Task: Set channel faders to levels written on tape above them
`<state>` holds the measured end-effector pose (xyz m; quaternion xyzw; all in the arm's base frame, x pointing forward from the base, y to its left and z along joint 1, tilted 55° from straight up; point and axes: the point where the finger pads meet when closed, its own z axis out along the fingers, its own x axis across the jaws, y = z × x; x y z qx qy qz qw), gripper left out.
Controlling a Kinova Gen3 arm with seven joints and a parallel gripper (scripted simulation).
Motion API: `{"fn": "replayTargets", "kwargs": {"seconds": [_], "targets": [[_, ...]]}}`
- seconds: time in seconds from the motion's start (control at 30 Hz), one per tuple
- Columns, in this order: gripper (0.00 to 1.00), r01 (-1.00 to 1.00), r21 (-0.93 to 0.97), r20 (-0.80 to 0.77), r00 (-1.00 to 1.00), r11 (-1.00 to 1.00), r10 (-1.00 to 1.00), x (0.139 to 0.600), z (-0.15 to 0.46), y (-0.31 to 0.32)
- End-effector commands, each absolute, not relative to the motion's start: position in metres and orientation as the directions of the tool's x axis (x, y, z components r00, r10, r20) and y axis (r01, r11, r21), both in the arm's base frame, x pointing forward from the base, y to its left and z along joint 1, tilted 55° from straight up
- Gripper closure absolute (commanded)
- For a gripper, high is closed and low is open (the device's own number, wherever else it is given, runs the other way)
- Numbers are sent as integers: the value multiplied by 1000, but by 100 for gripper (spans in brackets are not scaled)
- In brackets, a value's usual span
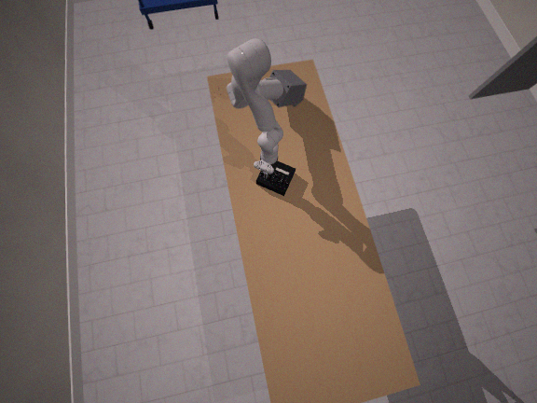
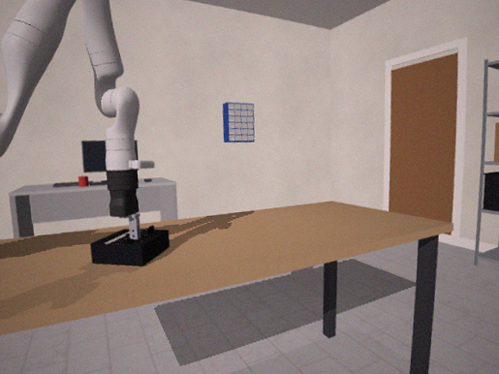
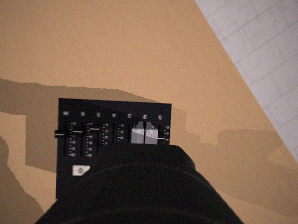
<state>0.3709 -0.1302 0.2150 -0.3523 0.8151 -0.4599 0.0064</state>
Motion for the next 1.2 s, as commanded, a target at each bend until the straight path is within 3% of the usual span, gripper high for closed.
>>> {"fn": "replayTargets", "kwargs": {"seconds": [0.0, 1.17], "targets": [[100, -570, -754, 315, -751, 327, -581, 370, 214, -129], [100, -570, -754, 315, -750, 327, -581, 362, 204, -125]]}}
